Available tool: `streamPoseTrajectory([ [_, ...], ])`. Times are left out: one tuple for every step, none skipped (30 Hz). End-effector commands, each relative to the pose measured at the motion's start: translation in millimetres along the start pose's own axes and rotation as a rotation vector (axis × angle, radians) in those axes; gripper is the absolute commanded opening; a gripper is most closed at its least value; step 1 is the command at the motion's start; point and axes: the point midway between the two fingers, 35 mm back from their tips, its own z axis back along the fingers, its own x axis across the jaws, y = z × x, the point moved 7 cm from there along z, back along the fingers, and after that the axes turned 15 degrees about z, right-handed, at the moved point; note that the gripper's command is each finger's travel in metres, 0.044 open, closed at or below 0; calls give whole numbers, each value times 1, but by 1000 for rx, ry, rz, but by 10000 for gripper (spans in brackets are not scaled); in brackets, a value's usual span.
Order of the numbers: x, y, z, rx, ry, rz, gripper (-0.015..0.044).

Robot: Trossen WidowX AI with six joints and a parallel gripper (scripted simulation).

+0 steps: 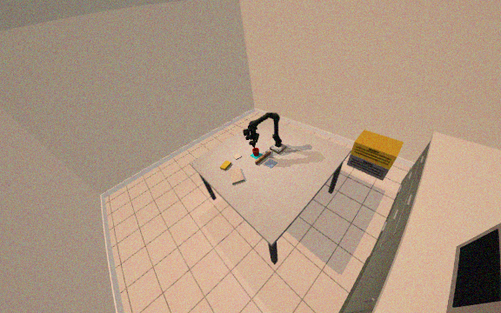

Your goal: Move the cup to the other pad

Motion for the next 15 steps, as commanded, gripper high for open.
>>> streamPoseTrajectory([
  [0,0,13,2,-2,5,440],
  [0,-1,16,2,-2,5,440],
  [0,-1,19,2,-2,5,440],
  [0,-1,22,2,-2,5,440],
  [0,-1,24,2,-2,6,440],
  [0,-1,27,2,-2,6,440],
  [0,-1,30,2,-3,6,440],
  [0,-1,33,2,-3,6,440],
  [0,-2,36,2,-3,7,440],
  [-1,-2,38,3,-3,7,440],
  [-1,-2,40,3,-3,7,440],
  [-1,-2,40,3,-3,7,440],
  [-1,-2,40,3,-3,7,440],
  [-1,-2,37,-3,-1,1,440],
  [-1,-2,37,-3,-1,1,440],
])
